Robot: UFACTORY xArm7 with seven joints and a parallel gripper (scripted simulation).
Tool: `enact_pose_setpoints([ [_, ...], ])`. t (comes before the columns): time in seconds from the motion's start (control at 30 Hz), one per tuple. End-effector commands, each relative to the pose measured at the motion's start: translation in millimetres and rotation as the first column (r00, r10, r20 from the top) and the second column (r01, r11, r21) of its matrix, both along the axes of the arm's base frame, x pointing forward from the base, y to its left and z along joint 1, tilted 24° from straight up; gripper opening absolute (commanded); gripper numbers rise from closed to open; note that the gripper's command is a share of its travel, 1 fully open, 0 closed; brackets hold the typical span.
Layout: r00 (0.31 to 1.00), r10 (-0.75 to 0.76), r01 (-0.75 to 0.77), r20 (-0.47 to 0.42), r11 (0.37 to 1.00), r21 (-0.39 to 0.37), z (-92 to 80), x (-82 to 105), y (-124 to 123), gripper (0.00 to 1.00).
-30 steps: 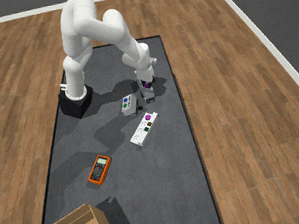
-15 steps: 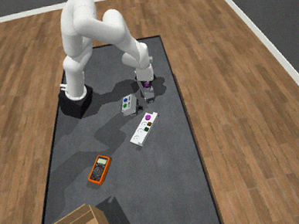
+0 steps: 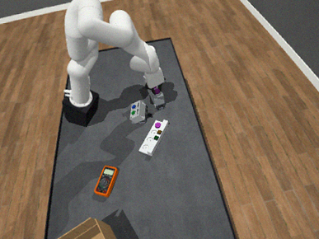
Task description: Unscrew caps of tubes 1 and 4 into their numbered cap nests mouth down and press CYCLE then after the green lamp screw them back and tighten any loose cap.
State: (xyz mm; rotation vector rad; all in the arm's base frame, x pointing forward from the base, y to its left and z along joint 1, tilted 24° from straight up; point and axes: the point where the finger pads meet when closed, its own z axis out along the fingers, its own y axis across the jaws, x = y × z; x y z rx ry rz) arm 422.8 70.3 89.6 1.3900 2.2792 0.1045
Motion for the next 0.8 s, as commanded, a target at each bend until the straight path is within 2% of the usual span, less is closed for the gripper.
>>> enact_pose_setpoints([
  [0.0,0.965,0.242,-0.25,-0.099,0.965,-0.076,2.2,1.6,0.9,0.0],
  [0.13,0.915,0.378,-0.396,-0.142,0.909,-0.128,2.3,1.6,0.9,0.0],
  [0.2,0.915,0.378,-0.396,-0.142,0.909,-0.128,2.3,1.6,0.9,0.0],
  [0.3,0.841,0.504,-0.535,-0.197,0.827,-0.17,2.4,1.6,0.9,0.0],
  [0.63,0.836,0.511,-0.543,-0.2,0.822,-0.172,2.4,1.6,0.9,0.0],
  [0.67,0.836,0.511,-0.543,-0.2,0.822,-0.172,2.4,1.6,0.9,0.46],
  [0.77,0.836,0.511,-0.543,-0.2,0.822,-0.172,2.4,1.6,0.9,0.46],
])
